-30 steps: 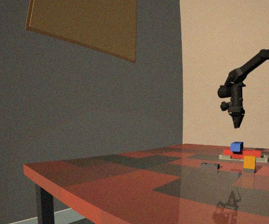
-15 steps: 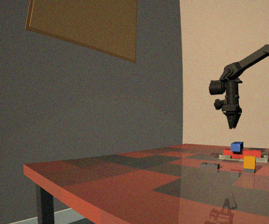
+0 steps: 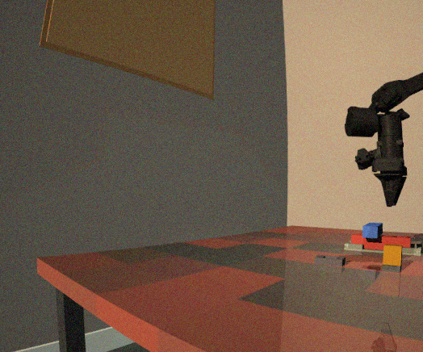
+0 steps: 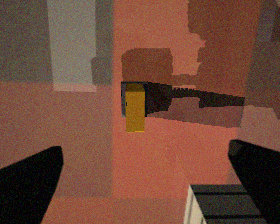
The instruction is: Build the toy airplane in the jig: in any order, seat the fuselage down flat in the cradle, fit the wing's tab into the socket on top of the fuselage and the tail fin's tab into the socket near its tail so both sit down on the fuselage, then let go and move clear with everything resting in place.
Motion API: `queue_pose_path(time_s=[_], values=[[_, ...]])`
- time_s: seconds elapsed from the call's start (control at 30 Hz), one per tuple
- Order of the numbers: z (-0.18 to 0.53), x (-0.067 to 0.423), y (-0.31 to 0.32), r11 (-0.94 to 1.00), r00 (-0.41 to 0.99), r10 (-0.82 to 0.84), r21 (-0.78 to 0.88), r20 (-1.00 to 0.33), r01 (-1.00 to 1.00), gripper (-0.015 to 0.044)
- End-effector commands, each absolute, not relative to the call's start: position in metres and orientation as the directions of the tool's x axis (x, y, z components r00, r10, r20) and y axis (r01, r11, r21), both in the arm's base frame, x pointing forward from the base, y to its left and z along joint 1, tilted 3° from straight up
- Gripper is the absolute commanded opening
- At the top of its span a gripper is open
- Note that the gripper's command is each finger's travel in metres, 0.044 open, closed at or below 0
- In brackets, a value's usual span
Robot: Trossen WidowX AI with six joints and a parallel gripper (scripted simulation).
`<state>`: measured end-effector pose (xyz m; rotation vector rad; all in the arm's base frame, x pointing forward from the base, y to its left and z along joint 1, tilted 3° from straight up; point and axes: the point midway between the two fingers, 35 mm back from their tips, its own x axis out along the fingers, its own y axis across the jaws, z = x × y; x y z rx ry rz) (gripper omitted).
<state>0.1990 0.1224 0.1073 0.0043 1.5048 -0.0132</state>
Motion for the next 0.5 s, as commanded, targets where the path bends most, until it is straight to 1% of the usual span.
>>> queue_pose_path(time_s=[0.0,0.07,0.2,0.47], values=[[0.106,0.192,0.127,1.000,0.071,-0.007,-0.005,-0.997,0.031,0.0440],[0.097,0.193,0.127,1.000,0.071,-0.007,-0.005,-0.997,0.031,0.0440],[0.051,0.196,0.126,1.000,0.071,-0.008,-0.006,-0.997,0.031,0.0440],[0.034,0.197,0.126,1.000,0.070,-0.008,-0.006,-0.997,0.031,0.0440]])
